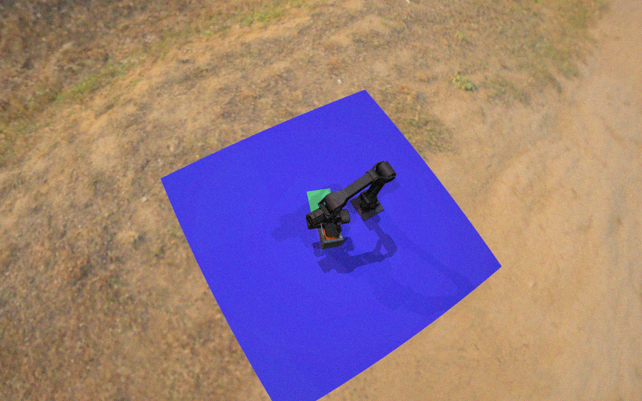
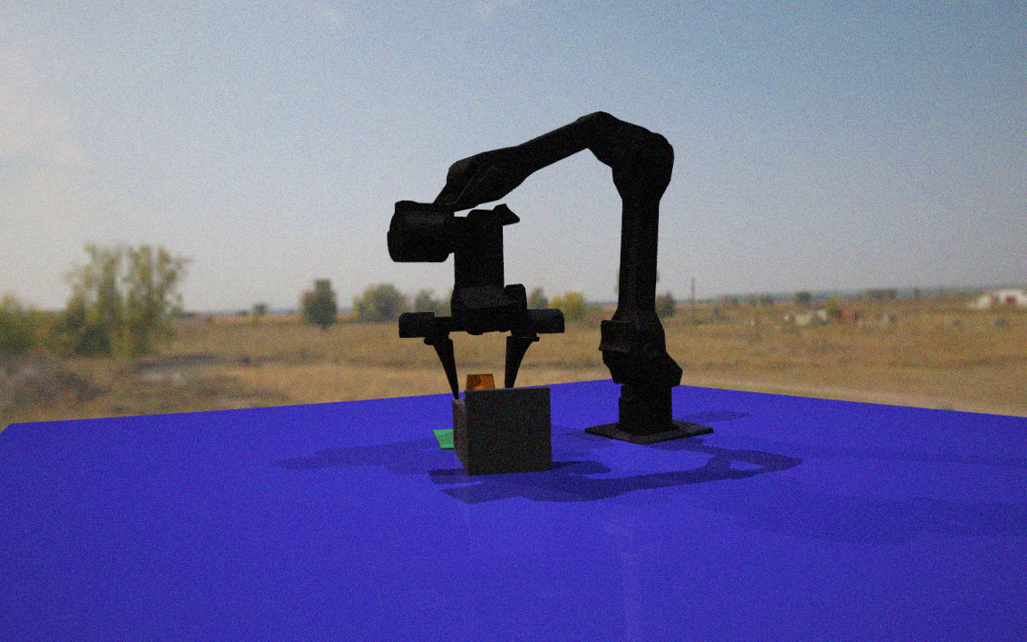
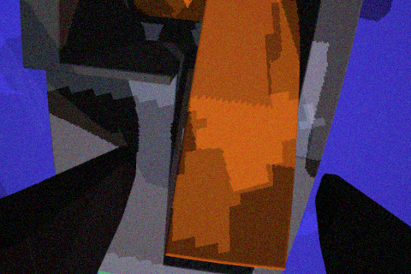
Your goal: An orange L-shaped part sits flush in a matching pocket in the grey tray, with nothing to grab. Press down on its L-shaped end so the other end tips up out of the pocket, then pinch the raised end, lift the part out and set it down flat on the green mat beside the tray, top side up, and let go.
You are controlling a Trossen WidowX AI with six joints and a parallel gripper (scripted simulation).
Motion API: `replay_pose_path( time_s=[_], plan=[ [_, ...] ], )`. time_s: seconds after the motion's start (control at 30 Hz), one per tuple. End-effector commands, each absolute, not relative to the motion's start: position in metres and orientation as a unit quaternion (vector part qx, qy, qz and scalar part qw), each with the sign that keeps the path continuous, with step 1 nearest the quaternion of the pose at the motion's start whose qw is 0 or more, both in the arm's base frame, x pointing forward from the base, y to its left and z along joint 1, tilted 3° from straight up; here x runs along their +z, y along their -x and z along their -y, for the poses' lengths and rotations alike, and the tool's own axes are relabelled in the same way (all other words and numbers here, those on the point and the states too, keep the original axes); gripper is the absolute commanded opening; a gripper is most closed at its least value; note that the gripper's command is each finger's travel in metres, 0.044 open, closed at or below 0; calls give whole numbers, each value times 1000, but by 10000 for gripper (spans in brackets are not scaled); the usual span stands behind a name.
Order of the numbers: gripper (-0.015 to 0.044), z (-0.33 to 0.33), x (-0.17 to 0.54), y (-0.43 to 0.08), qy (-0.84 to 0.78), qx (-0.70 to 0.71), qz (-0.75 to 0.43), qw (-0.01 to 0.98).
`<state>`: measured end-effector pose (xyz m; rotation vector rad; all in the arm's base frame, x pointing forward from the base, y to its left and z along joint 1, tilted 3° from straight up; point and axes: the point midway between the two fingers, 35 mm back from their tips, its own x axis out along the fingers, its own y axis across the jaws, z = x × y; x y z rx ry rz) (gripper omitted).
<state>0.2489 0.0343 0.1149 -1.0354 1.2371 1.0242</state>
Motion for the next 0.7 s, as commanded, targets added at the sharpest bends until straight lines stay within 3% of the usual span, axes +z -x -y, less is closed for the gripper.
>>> replay_pose_path(
  time_s=[0.0,0.2,0.5,0.57,0.67],
  plan=[
    [280,-35,110,-249,441,439,-528,578],
    [122,-34,114,-249,442,438,-529,577],
    [62,-34,114,-249,442,438,-529,577],
    [10,-34,114,-249,442,438,-529,577],
    [0,-34,114,-249,442,438,-529,577]
  ],
)
